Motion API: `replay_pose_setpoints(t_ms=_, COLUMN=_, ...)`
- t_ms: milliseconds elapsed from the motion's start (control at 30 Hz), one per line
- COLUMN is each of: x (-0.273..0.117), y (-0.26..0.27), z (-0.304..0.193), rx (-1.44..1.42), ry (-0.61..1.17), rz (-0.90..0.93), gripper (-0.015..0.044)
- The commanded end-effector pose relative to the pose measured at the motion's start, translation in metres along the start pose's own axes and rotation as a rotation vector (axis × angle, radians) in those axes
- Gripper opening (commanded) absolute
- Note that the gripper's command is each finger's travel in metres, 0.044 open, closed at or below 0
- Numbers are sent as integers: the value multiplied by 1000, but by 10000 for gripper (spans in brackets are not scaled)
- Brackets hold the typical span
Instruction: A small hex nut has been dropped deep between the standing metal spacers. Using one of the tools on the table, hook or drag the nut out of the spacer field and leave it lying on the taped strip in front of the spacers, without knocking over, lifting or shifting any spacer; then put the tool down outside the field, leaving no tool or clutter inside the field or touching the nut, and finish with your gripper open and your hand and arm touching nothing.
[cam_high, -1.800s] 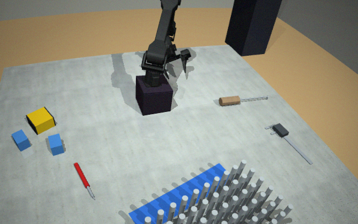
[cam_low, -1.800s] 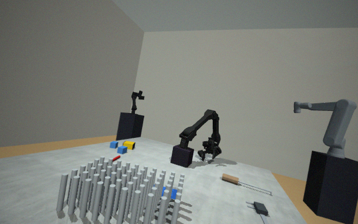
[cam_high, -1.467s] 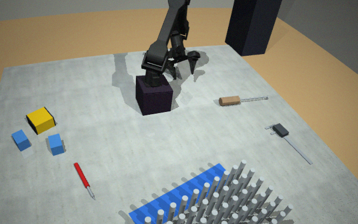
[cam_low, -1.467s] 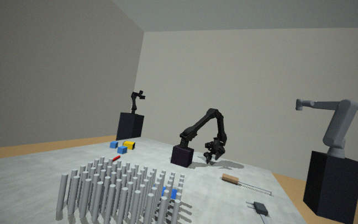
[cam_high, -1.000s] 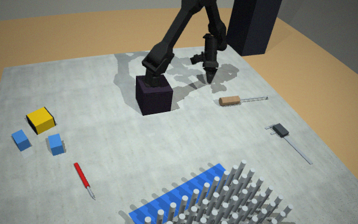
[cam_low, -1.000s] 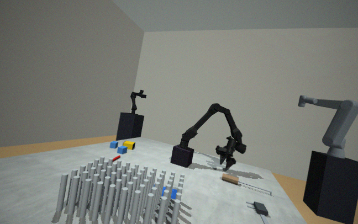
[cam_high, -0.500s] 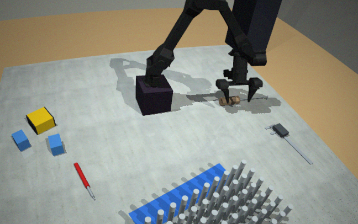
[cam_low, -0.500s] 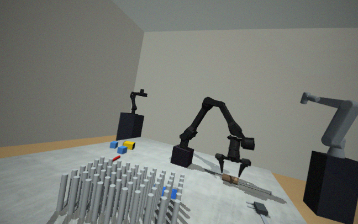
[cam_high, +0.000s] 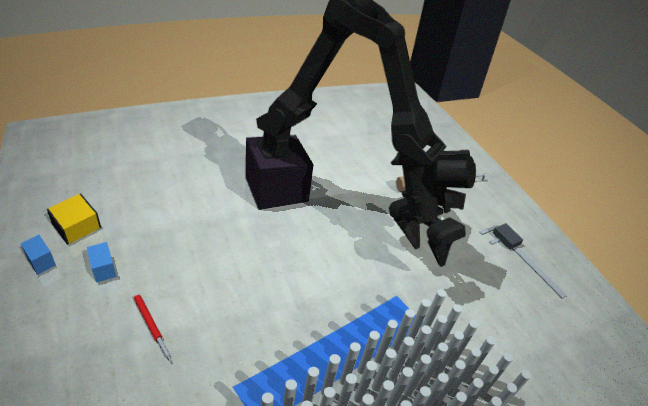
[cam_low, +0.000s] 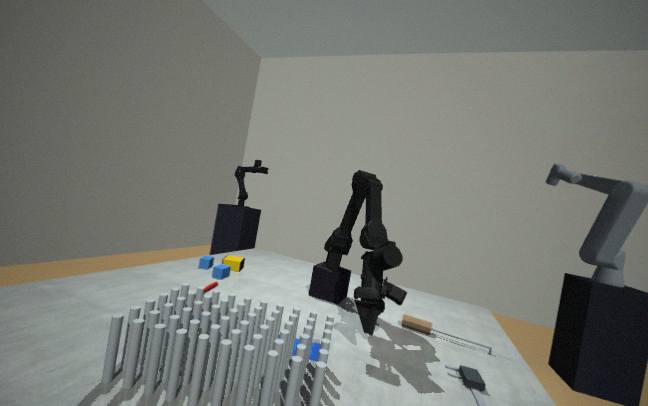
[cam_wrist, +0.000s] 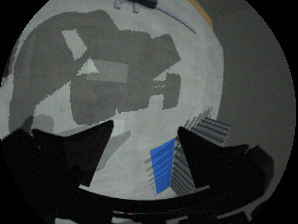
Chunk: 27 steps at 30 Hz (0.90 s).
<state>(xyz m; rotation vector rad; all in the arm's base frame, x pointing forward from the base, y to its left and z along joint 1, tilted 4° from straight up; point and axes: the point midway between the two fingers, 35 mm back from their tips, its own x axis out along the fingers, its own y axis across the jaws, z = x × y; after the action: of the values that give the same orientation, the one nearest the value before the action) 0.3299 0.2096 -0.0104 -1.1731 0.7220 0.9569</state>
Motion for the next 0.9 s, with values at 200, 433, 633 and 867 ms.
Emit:
replay_pose_setpoints(t_ms=200, x=-8, y=-72, z=-109, rx=762, ry=-187, rz=-210, gripper=440)
replay_pose_setpoints(t_ms=433, x=-23, y=-91, z=-162, rx=994, ry=-281, rz=-325, gripper=440)
replay_pose_setpoints(t_ms=633, x=-60, y=-109, z=-212, rx=1293, ry=-512, rz=-449, gripper=440)
replay_pose_setpoints(t_ms=867, x=-94, y=-112, z=-246, rx=1460, ry=-692, rz=-525, gripper=440)
